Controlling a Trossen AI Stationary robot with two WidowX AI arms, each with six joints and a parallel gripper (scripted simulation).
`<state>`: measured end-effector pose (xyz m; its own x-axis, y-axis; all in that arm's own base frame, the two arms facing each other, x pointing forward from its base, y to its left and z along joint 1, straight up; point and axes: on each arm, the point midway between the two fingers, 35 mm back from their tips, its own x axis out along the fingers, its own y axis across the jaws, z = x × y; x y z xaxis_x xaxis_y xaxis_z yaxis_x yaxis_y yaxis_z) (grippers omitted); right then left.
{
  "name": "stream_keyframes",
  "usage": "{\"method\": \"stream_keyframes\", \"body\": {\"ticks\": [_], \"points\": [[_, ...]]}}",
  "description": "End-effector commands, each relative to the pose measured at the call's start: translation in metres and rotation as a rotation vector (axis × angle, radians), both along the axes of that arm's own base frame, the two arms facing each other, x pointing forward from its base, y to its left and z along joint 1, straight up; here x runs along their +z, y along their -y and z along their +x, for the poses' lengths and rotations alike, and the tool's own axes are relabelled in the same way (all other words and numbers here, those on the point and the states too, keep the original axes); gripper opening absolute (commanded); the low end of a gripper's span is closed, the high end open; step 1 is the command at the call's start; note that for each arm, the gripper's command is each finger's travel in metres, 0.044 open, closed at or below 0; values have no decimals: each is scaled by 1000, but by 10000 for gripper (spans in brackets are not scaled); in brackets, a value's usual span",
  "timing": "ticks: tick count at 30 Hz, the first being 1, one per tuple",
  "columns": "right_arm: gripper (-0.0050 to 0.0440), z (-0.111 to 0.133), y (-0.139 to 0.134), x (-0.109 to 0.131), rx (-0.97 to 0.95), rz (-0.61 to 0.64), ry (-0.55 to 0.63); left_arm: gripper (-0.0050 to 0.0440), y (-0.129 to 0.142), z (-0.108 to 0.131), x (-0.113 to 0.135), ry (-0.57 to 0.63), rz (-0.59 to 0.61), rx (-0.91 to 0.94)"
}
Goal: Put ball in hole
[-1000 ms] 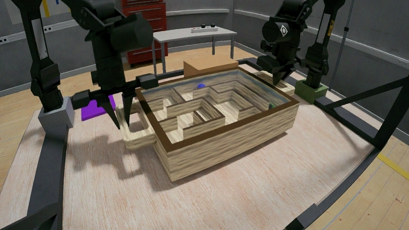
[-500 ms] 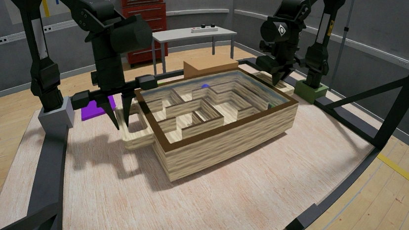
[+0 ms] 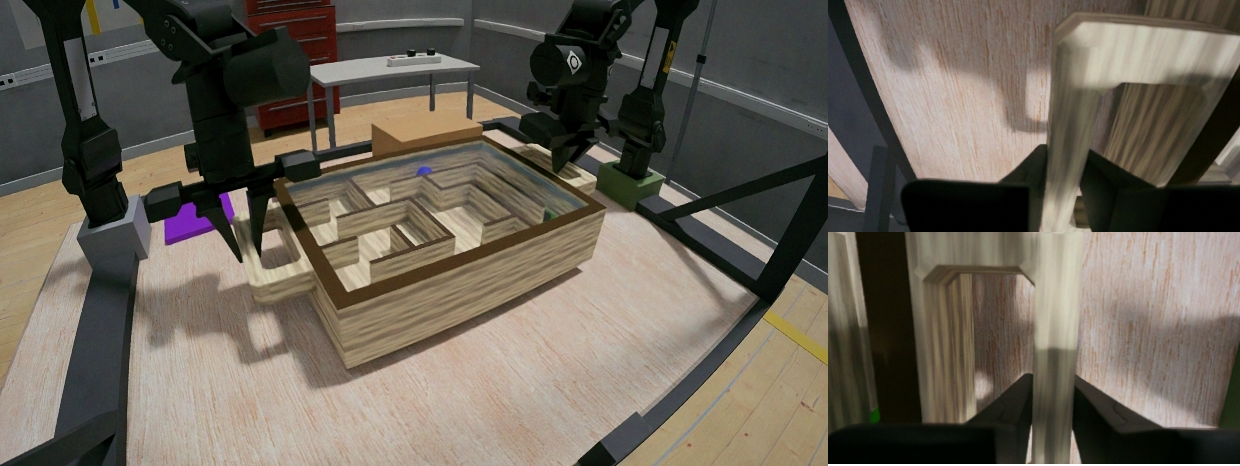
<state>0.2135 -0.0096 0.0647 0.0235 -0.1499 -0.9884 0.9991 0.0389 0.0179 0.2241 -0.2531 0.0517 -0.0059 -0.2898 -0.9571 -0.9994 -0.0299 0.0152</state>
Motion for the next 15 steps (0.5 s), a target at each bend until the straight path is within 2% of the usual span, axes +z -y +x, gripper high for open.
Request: {"method": "stream_keyframes", "body": {"ticks": [1,4,5,6,7,8,9,10,15], "points": [[-50,7,0,13,3,6,44,-50,9,-1,17,25,-54,-12],[-50,11,1,20,2,3,-6,-50,4,-7,3,53,-43,-9],[-50,6,1,10,2,-4,26,-50,9,-1,18,31,-56,-14],[-50,5,2,9,3,-3,28,-50,10,1,21,36,-62,-17],[-50,9,1,16,3,18,22,-50,4,-5,9,34,-55,-16],[-50,9,1,16,3,22,15,-50,4,-5,8,37,-60,-15],[-50,2,1,7,3,19,24,-50,8,3,21,33,-73,-10],[-50,1,1,4,0,-5,35,-50,9,4,25,23,-61,-10],[-50,1,0,3,0,-5,42,-50,9,4,18,2,-45,-14]]}}
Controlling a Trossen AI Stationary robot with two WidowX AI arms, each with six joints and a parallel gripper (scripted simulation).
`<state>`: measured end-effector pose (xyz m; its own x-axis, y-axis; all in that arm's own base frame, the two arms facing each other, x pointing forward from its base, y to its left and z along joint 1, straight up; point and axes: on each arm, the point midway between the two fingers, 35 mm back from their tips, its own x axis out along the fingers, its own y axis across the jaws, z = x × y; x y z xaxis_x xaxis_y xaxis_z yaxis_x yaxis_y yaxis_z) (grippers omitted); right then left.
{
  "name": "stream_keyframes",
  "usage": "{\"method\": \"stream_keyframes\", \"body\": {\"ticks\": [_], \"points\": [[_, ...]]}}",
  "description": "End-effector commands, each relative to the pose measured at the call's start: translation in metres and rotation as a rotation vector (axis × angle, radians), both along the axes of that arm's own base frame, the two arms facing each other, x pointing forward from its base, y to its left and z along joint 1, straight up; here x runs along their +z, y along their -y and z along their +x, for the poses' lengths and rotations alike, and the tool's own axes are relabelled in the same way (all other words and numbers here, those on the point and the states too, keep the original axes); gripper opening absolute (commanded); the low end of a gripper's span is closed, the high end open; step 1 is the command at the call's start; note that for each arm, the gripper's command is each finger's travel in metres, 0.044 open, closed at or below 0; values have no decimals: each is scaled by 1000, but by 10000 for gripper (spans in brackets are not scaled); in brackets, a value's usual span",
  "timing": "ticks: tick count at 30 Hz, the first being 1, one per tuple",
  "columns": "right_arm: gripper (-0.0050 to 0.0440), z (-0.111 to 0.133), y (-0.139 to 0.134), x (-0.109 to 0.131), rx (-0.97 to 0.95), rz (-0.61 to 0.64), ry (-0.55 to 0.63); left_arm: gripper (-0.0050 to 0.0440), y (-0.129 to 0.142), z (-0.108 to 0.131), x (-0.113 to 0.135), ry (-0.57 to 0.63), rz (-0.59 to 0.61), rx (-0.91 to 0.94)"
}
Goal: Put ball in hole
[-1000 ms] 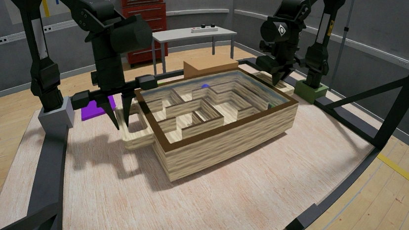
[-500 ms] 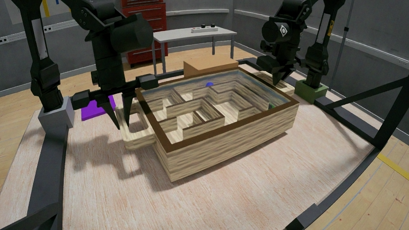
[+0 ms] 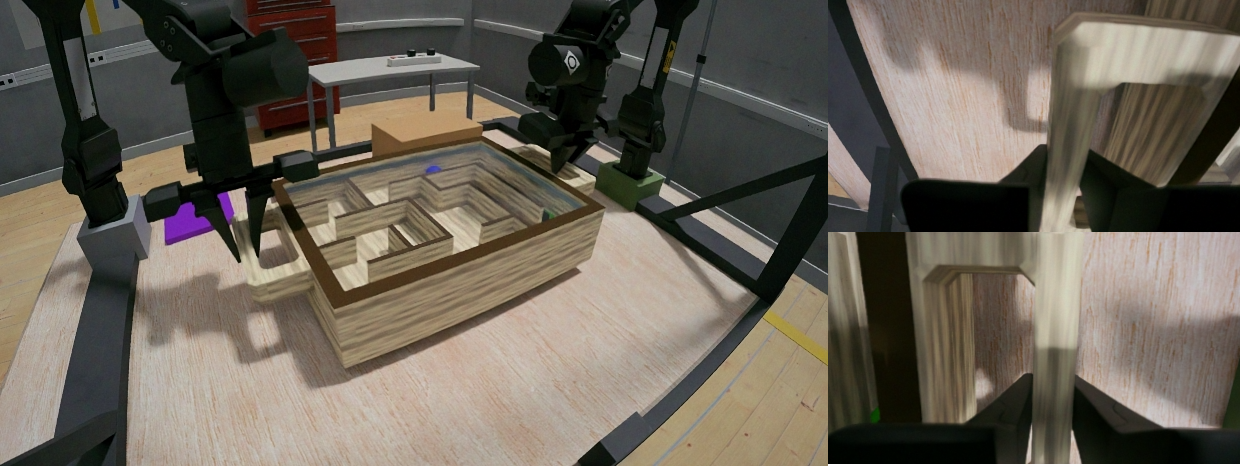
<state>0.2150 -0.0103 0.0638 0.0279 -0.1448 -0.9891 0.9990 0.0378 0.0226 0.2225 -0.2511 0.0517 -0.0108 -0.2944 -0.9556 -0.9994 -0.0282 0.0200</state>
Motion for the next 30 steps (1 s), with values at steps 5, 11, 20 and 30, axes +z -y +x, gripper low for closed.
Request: {"method": "stream_keyframes", "body": {"ticks": [5,11,20,30], "points": [[-50,7,-2,16,1,-31,9,-50,8,-2,9,40,-16,-8],[-50,6,0,14,3,-14,9,-50,8,-3,9,31,-35,-9],[-50,6,0,14,2,-4,28,-50,12,1,17,37,-52,-10],[-50,-1,0,3,0,-16,37,-50,10,6,19,6,-36,-9]]}}
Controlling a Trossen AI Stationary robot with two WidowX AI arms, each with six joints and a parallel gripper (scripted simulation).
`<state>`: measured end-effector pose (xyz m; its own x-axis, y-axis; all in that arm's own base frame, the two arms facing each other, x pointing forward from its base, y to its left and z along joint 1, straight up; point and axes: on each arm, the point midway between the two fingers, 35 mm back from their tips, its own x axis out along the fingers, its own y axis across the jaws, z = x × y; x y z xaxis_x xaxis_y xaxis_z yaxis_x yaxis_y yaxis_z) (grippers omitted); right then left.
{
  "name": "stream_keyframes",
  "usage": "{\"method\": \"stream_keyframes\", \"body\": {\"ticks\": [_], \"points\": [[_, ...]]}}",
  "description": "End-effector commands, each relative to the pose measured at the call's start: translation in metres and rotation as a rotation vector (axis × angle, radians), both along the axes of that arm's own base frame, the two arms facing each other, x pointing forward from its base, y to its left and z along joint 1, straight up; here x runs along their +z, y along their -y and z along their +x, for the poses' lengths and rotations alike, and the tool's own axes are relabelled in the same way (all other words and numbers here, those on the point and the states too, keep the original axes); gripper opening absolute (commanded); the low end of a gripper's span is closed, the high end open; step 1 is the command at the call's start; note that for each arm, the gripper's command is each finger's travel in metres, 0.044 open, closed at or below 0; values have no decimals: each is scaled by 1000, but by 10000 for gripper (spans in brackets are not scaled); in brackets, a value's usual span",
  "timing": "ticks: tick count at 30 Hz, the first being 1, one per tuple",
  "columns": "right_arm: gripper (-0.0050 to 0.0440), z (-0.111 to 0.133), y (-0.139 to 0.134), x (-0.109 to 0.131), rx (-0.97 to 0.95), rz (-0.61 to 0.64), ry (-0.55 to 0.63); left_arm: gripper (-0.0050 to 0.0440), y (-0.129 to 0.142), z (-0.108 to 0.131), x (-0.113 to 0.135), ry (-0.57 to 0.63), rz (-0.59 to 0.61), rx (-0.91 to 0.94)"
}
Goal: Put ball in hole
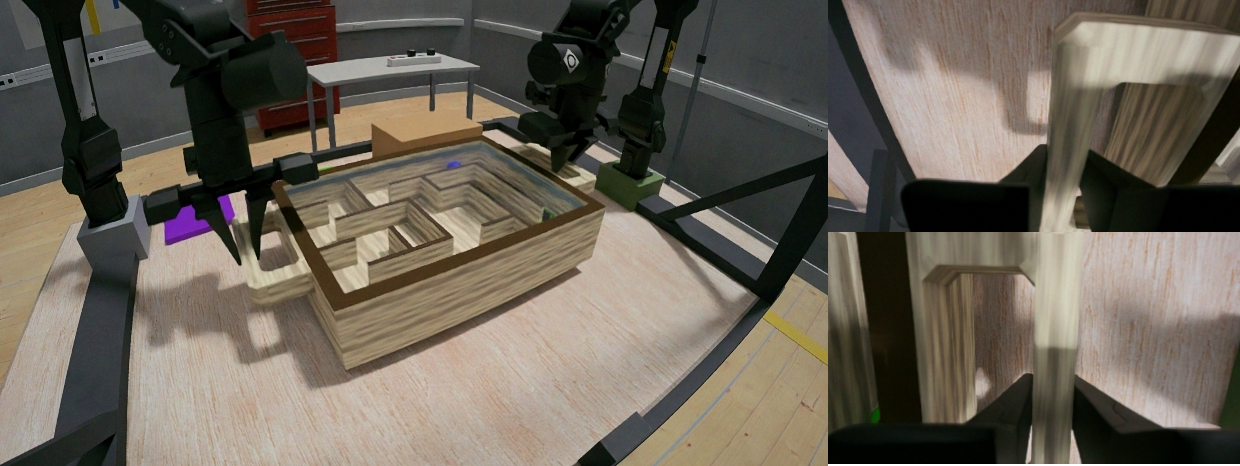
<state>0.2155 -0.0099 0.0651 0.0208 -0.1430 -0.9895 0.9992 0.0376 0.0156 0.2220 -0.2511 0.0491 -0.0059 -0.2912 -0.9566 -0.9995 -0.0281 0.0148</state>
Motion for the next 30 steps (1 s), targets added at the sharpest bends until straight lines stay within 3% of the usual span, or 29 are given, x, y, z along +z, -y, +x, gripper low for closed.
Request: {"method": "stream_keyframes", "body": {"ticks": [1,7,10,12,14,17,19,21,24,26,27,30], "points": [[-50,0,0,5,1,-13,43,-50,11,6,27,21,-57,-11],[-50,2,0,7,7,-10,51,-50,12,5,26,17,-59,-10],[-50,7,0,16,5,-12,9,-50,7,-3,9,38,-37,-8],[-50,2,0,7,1,-17,43,-50,13,4,25,23,-52,-10],[-50,7,1,16,2,-14,5,-50,7,-3,9,41,-37,-8],[-50,5,0,12,1,-15,36,-50,13,3,22,37,-53,-13],[-50,9,-1,21,2,0,-12,-50,7,-4,4,58,-39,-7],[-50,4,0,13,1,-17,22,-50,12,1,19,45,-49,-12],[-50,7,0,18,5,-15,21,-50,13,2,17,54,-53,-9],[-50,9,0,19,3,6,-15,-50,7,-5,4,59,-49,-9],[-50,0,0,8,2,4,17,-50,11,5,22,42,-65,-9],[-50,2,0,12,7,-9,23,-50,11,5,21,45,-61,-10]]}}
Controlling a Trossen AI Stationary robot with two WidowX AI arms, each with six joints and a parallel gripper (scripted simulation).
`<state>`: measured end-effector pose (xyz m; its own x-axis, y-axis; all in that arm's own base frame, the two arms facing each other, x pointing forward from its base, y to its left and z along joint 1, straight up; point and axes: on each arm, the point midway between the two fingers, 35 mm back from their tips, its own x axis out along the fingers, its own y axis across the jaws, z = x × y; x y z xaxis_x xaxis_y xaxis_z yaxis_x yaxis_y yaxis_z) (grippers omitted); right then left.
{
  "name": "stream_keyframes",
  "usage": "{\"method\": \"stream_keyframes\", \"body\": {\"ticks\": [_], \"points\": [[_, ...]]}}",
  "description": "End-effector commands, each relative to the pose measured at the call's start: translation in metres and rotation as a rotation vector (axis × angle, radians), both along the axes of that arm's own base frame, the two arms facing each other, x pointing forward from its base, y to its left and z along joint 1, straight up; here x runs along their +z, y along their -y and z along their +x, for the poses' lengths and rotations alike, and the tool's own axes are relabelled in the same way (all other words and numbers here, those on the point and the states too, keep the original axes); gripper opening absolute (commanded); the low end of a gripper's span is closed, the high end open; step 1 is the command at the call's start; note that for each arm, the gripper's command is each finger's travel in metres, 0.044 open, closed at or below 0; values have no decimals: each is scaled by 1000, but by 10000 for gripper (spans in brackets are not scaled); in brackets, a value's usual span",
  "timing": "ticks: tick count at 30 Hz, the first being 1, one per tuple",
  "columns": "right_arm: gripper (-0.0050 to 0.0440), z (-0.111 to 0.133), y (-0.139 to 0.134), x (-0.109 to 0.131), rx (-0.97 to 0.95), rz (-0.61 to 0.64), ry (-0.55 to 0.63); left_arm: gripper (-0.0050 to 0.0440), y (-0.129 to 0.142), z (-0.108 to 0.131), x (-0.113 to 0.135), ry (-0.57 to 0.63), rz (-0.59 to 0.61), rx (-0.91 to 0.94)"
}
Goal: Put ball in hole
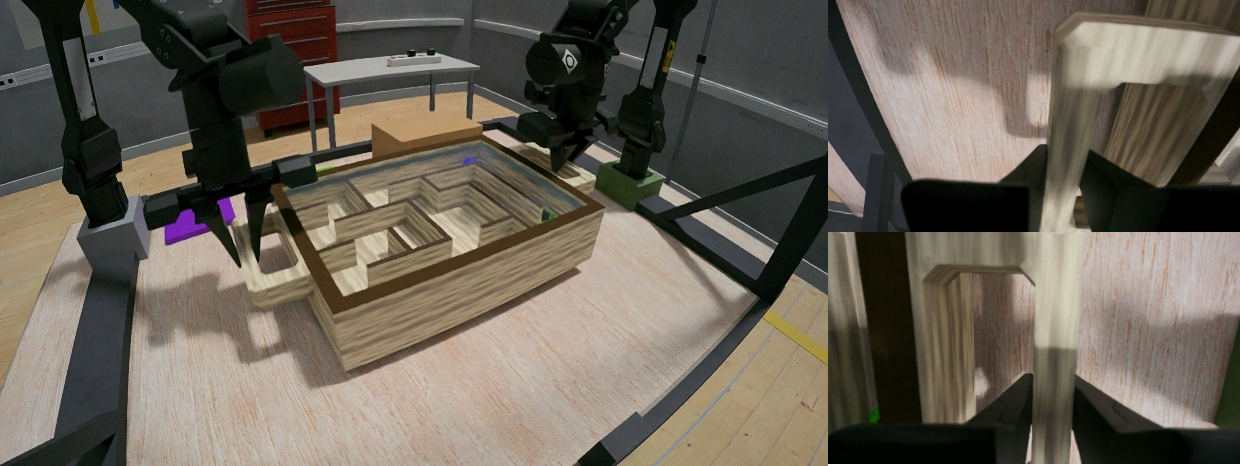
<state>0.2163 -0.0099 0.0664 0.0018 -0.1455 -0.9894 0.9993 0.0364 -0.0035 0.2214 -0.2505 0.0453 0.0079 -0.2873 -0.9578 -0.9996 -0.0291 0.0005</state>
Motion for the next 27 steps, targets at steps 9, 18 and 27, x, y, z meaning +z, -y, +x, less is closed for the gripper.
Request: {"method": "stream_keyframes", "body": {"ticks": [9,18,27], "points": [[-50,4,0,11,5,-11,68,-50,14,5,27,19,-62,-12],[-50,8,-2,19,4,-23,7,-50,9,-4,8,48,-21,-9],[-50,2,1,11,4,3,50,-50,11,4,25,27,-69,-11]]}}
